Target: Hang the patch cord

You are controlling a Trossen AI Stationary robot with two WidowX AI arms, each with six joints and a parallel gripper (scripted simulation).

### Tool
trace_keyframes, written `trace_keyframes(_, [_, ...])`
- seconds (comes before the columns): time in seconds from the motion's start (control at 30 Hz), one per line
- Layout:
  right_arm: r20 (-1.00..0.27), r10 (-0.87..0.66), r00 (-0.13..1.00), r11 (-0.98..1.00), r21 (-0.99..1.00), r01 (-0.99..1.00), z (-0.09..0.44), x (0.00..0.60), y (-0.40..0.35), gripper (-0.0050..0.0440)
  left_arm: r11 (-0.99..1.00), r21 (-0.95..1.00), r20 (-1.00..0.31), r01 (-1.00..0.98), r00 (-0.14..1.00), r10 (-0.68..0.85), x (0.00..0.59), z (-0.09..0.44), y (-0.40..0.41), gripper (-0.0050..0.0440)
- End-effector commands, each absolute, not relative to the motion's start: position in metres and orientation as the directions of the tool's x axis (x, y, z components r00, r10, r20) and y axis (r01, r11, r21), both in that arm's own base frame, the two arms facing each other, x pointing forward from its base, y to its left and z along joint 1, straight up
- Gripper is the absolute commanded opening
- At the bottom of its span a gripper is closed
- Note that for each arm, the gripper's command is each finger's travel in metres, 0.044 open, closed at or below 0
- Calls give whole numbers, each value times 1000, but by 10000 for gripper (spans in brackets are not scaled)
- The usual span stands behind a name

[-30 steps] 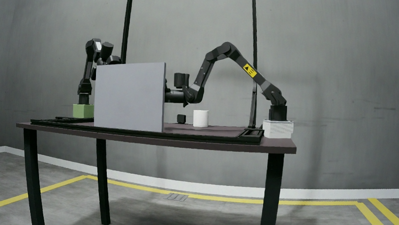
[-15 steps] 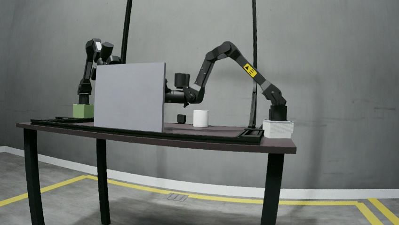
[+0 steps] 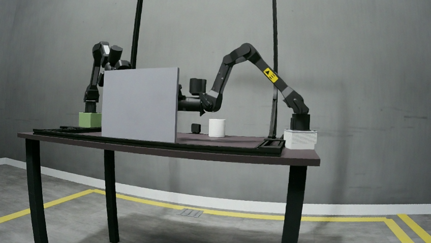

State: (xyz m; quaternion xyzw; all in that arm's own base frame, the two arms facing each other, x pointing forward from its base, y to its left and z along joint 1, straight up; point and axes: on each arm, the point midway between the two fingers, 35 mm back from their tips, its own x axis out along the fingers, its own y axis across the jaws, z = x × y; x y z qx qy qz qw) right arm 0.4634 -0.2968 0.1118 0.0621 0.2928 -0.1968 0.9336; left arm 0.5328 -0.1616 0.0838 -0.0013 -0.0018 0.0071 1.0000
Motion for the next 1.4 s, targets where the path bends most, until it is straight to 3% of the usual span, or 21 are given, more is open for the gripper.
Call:
trace_keyframes(0.0, [-549,-340,763,915,-6,404,125,464,-298,40,1000,-12,31,-13,999,13,531,100,-156,25])
trace_keyframes(1.37, [-549,-340,763,915,-6,404,125,464,-298,40,1000,-9,23,-14,1000,14,528,94,-146,25])
